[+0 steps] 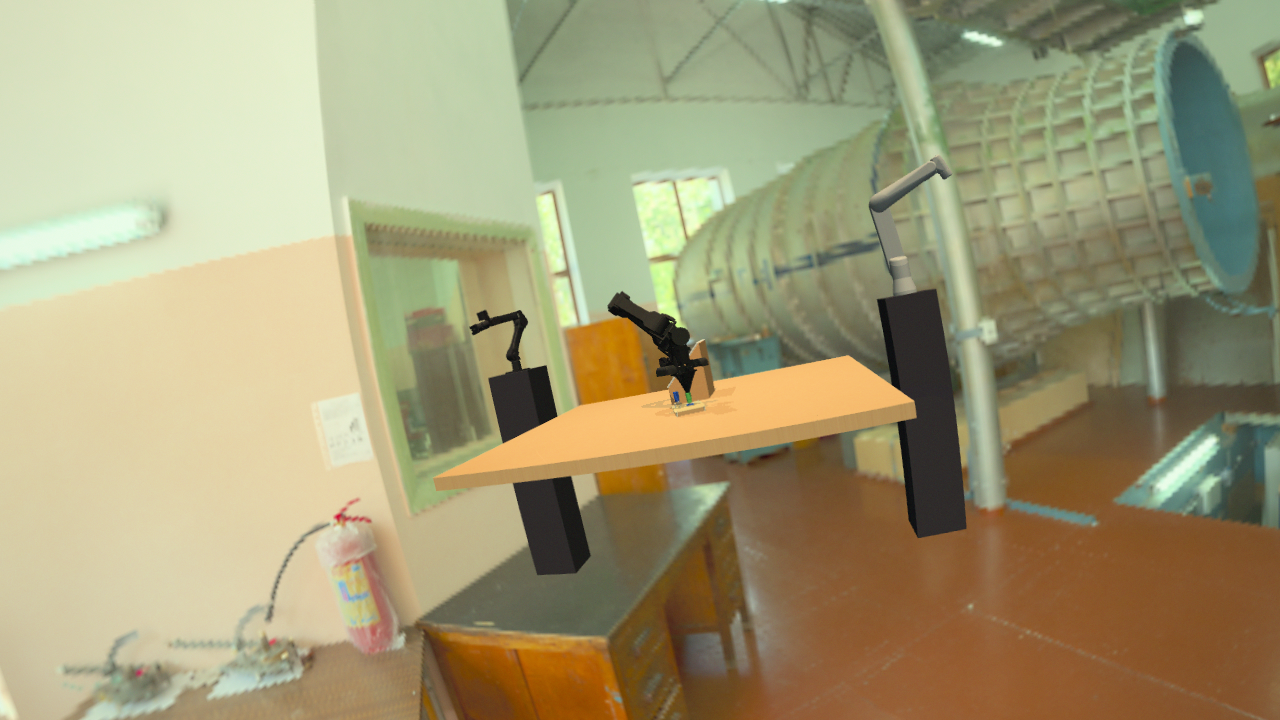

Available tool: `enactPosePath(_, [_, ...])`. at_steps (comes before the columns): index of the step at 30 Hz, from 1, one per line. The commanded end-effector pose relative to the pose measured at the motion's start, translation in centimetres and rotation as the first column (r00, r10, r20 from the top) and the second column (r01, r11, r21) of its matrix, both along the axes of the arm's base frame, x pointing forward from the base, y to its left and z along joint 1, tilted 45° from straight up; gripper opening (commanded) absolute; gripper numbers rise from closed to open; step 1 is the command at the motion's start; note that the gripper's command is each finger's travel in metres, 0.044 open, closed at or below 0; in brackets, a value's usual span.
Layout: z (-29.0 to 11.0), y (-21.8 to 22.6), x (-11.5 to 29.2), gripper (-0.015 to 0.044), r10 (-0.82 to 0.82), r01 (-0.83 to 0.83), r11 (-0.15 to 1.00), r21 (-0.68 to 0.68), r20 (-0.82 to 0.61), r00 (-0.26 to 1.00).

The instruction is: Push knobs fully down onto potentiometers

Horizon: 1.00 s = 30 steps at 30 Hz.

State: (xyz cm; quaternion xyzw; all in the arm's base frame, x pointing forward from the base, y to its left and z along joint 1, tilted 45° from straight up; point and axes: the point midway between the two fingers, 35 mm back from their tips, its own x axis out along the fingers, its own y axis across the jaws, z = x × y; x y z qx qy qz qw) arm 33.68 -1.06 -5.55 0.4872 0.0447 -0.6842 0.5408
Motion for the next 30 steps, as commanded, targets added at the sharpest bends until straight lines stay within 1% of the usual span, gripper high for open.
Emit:
enactPosePath(1, [-0.3, -0.4, 0.1, 0.0, -0.024, 0.024, 1.0, -0.004, 0.0, 1.0])
enactPosePath(15, [1.3, 1.1, 0.0, 0.0, -0.024, 0.024, 1.0, -0.004, 0.0, 1.0])
enactPosePath(16, [0.9, 0.8, -0.2, 0.0026, -0.018, 0.018, 1.0, -0.012, -0.008, 1.0])
enactPosePath(30, [0.9, 0.8, -0.2, 0.0394, -0.018, 0.018, 1.0, -0.012, -0.008, 1.0])
